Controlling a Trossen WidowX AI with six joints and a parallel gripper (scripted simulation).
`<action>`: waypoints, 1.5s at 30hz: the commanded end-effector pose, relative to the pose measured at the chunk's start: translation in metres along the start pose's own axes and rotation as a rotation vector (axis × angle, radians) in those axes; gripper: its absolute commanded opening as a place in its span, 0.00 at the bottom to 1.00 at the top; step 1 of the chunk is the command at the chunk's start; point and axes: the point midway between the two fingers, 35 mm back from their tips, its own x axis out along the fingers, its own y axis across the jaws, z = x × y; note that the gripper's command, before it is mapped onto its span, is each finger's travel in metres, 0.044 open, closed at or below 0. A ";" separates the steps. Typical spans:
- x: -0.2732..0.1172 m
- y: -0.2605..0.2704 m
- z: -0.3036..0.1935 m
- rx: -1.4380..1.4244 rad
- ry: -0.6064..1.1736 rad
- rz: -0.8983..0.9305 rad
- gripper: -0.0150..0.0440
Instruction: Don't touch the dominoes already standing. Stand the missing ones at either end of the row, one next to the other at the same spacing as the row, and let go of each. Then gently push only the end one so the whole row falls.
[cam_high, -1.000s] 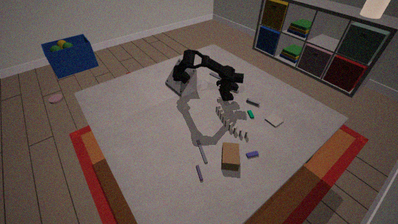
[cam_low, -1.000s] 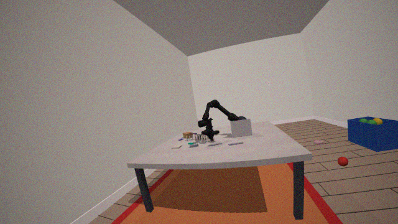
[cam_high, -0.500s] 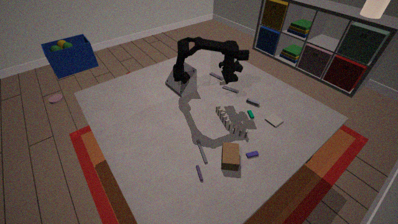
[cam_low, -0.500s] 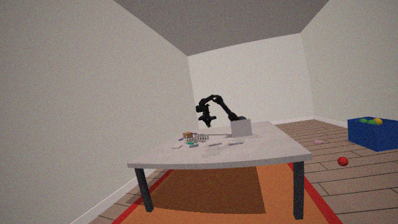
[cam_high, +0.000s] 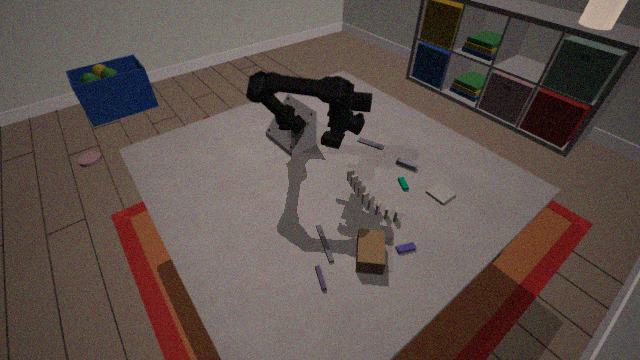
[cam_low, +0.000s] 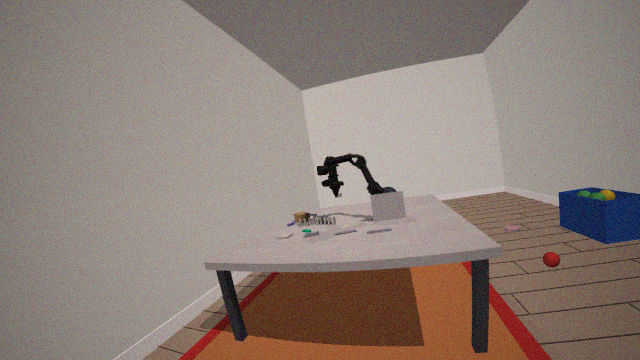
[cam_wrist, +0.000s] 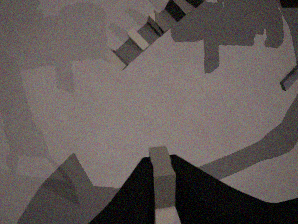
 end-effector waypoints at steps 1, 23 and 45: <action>0.003 -0.036 -0.040 0.172 0.015 -0.012 0.30; 0.041 -0.045 -0.093 0.469 -0.078 0.275 0.30; 0.064 -0.034 -0.083 0.592 -0.536 0.551 0.30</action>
